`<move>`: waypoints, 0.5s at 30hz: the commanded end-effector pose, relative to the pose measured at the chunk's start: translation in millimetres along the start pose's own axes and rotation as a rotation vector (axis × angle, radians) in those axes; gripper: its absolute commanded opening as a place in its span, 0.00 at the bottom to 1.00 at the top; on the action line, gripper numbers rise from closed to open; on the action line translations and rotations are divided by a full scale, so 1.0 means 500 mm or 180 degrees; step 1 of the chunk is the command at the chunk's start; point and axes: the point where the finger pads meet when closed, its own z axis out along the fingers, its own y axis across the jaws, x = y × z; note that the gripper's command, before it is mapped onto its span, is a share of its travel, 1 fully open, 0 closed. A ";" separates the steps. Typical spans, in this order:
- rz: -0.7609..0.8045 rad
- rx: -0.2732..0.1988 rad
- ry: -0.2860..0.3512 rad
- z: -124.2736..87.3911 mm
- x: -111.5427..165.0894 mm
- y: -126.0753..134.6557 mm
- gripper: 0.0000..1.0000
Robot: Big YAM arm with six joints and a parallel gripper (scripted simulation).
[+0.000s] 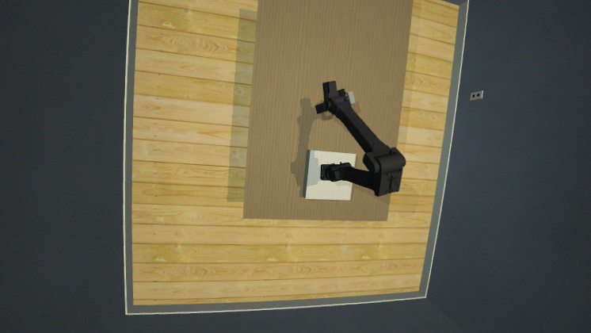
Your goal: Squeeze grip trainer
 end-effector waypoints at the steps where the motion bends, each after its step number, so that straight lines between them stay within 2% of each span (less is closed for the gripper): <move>1: -0.0092 -0.0041 -0.0004 0.005 -0.005 -0.001 0.76; 15: -0.0083 -0.0033 -0.0003 0.002 -0.006 -0.003 0.76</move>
